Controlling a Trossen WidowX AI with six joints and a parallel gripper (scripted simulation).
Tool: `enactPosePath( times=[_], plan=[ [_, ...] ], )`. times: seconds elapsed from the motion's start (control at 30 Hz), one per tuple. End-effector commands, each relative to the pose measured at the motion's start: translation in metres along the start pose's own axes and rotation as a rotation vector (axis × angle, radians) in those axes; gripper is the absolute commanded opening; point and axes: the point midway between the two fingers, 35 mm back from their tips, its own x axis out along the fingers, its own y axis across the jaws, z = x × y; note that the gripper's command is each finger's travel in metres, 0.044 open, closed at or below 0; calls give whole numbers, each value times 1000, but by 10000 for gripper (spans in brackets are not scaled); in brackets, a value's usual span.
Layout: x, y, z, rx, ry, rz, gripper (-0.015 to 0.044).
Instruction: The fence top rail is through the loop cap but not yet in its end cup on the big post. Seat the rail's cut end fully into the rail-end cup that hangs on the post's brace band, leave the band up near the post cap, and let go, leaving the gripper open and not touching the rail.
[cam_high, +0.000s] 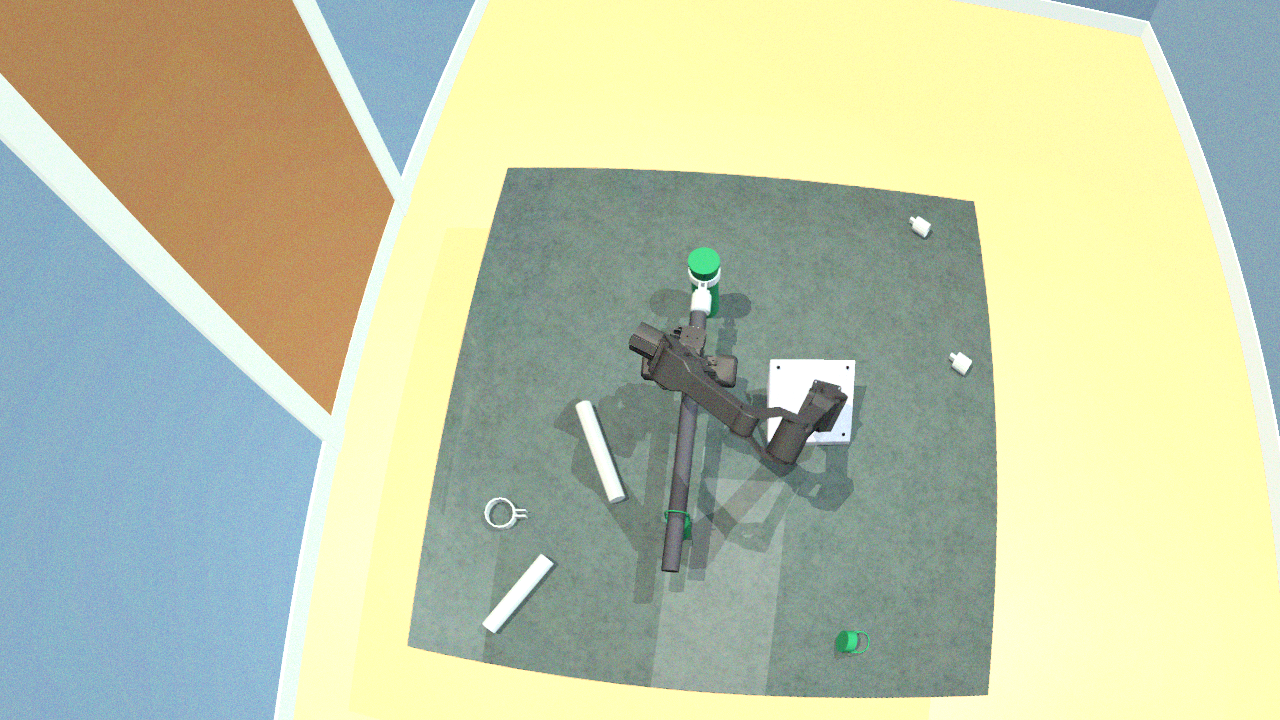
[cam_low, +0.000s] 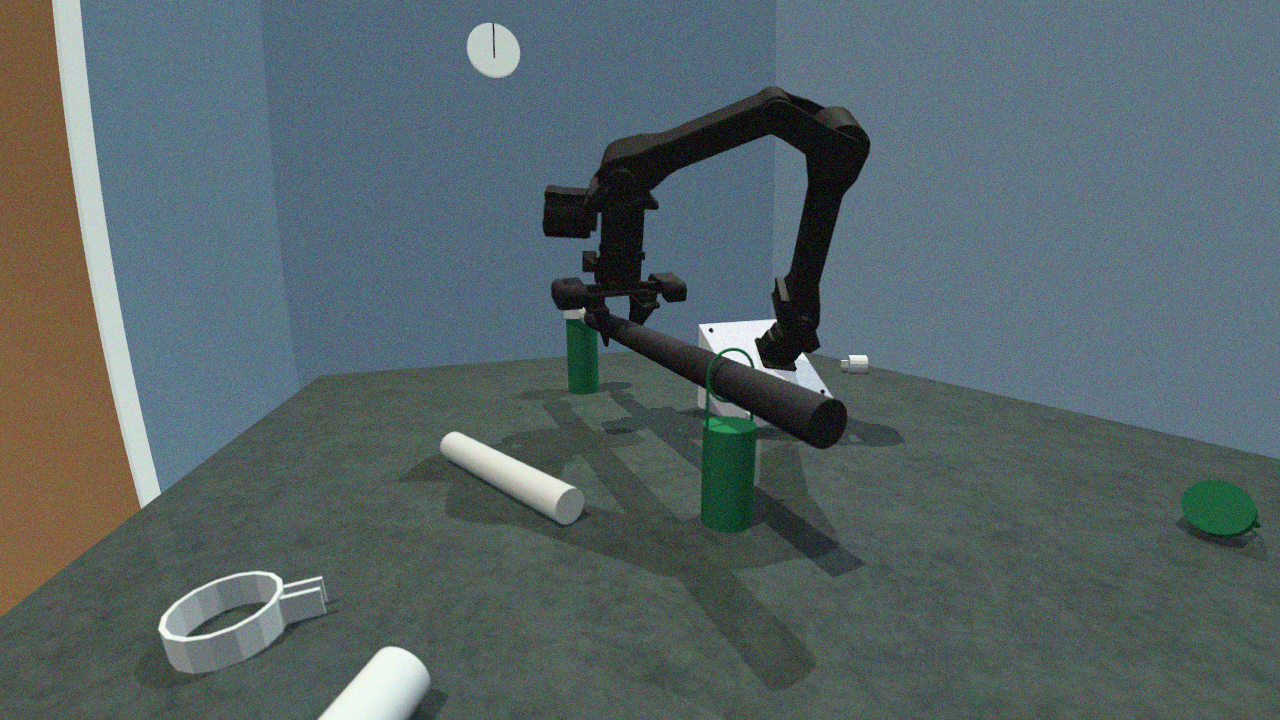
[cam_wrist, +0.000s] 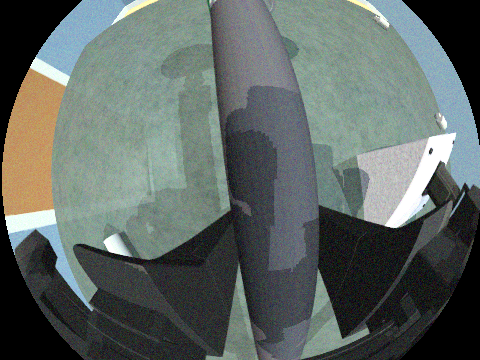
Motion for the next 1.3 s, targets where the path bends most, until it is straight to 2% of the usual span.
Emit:
enactPosePath(
  times=[0.0,1.27],
  plan=[
    [-2,-1,7,8,-15,6,0],
    [0,-1,3,3,-2,-1,0]
  ],
)
